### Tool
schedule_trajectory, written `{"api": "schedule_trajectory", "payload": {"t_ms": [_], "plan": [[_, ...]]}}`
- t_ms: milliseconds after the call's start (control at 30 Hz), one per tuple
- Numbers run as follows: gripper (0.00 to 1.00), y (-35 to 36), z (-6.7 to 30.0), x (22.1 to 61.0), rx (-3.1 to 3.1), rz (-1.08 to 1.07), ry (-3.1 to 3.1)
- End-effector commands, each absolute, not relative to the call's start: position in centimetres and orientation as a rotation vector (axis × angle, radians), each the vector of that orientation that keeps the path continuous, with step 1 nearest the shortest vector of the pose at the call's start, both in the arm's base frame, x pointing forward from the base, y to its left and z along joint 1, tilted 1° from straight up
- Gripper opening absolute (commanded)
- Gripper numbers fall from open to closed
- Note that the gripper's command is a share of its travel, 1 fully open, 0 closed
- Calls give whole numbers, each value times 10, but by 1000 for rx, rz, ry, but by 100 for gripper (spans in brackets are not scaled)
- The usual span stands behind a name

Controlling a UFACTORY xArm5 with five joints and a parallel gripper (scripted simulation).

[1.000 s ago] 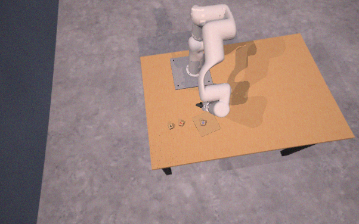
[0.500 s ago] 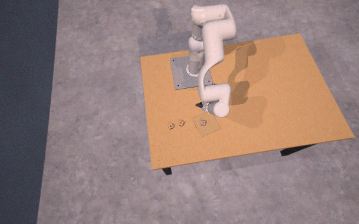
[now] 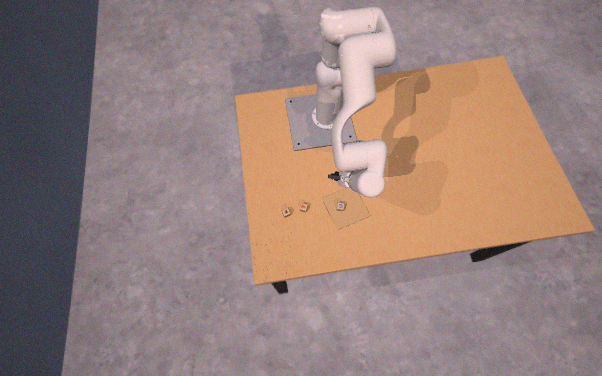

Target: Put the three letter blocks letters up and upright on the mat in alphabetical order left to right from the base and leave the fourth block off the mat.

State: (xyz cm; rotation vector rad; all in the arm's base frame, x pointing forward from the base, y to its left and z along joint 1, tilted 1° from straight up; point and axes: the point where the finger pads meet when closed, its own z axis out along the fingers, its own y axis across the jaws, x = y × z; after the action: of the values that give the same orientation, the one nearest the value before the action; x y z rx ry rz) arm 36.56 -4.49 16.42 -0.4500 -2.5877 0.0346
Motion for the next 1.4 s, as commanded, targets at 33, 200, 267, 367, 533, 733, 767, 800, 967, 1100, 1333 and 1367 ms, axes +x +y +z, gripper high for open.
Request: {"api": "schedule_trajectory", "payload": {"t_ms": [33, 200, 267, 367, 533, 733, 767, 800, 967, 1100, 1333, 1367], "plan": [[100, -45, 165, 367, -451, 34, -2591], [100, -45, 165, 367, -451, 34, -2591], [100, -45, 165, 367, -451, 34, -2591], [100, -45, 165, 367, -451, 34, -2591], [100, -45, 165, 367, -451, 34, -2591], [100, -45, 165, 367, -461, 37, -2591], [100, -45, 166, 367, -466, 39, -2591], [100, -45, 166, 367, -473, 41, -2591], [100, -44, 167, 367, -523, 54, -2588], [100, -44, 168, 368, -586, 70, -2585], [100, -41, 173, 371, -836, 129, -2556], [100, -40, 174, 372, -883, 139, -2548]]}}
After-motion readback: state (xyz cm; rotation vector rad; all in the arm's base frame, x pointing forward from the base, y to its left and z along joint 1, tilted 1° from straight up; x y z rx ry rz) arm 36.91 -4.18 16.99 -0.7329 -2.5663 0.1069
